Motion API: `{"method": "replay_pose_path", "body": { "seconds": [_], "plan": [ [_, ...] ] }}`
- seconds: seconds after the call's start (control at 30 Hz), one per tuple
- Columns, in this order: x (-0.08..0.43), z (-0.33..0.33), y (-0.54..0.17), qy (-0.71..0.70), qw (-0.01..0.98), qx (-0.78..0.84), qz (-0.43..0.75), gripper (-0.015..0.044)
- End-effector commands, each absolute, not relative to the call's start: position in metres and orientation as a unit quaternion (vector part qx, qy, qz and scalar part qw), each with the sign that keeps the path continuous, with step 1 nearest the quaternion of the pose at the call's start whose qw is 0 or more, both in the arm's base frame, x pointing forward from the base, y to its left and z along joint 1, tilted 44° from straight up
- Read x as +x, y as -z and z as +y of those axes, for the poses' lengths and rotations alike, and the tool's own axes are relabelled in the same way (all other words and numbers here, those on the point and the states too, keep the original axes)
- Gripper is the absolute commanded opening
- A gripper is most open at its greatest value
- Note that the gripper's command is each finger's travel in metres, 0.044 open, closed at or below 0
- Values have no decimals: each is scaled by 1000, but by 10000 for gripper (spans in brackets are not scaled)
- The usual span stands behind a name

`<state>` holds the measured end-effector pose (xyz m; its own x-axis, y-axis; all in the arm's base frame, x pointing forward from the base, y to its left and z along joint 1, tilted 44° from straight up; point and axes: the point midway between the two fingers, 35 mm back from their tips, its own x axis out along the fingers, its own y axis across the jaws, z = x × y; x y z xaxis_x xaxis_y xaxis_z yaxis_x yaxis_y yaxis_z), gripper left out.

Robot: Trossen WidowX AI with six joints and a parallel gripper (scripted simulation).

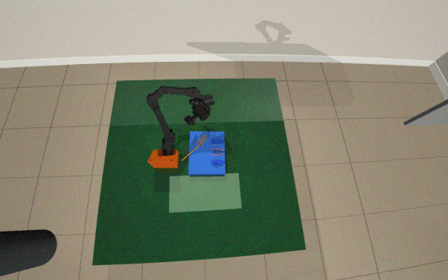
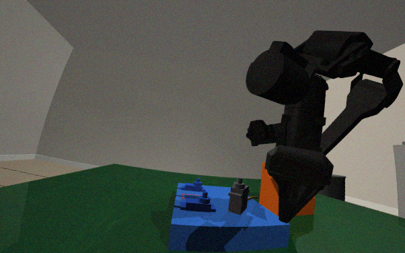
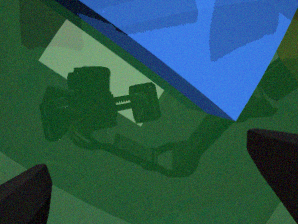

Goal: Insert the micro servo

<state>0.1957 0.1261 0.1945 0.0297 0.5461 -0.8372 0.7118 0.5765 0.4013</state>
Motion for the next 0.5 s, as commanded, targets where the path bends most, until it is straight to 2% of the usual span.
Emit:
{"method": "replay_pose_path", "body": {
  "seconds": [0.0,0.47],
  "plan": [
    [201,113,-183,130,513,492,691,440],
    [213,70,-157,283,371,596,653,440]
  ]
}}
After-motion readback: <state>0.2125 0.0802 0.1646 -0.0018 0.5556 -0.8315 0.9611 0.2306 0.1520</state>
